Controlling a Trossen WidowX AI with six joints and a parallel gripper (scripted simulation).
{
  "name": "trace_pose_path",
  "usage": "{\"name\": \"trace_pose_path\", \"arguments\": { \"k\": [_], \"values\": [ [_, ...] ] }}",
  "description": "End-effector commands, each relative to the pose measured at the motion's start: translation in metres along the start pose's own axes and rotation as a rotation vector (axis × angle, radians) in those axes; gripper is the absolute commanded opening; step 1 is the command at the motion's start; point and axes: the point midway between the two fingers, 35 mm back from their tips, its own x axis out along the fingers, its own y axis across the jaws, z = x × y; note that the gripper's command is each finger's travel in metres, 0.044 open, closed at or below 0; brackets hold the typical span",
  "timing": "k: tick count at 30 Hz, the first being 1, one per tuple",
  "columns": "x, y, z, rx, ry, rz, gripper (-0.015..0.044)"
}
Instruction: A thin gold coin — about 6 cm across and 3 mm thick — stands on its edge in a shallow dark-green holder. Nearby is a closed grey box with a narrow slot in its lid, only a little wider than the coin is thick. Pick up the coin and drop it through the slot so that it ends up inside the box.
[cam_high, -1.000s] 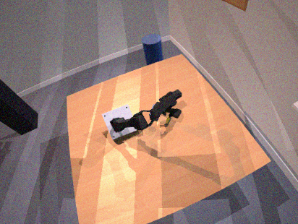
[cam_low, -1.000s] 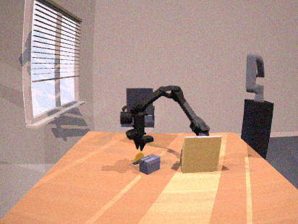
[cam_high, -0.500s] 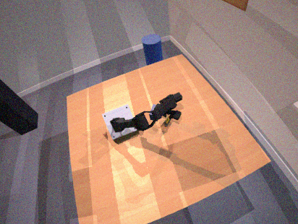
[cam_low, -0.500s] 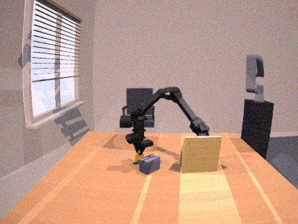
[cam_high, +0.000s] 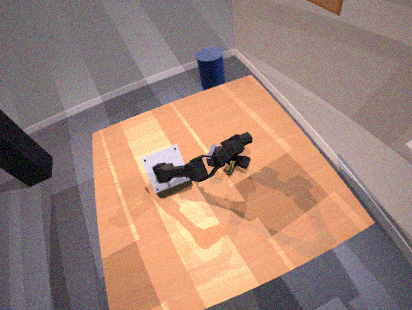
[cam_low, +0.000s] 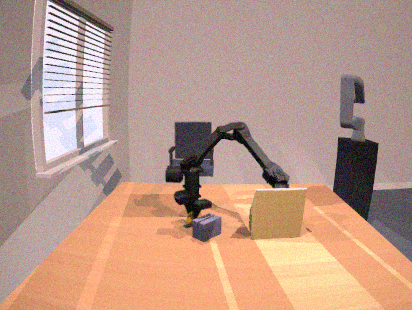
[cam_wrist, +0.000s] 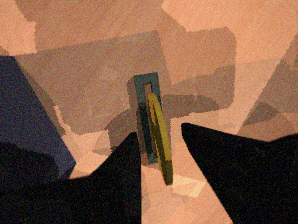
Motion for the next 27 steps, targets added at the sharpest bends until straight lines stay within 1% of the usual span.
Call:
{"name": "trace_pose_path", "arguments": {
  "k": [1, 11, 17, 27],
  "values": [
    [0.008, 0.002, -0.001, -0.008, 0.005, -0.001, 0.0161],
    [0.021, 0.002, -0.003, -0.008, 0.006, -0.003, 0.0161],
    [0.021, 0.002, -0.003, -0.008, 0.006, -0.003, 0.0003],
    [0.021, 0.002, -0.003, -0.008, 0.006, -0.003, 0.0]
  ]
}}
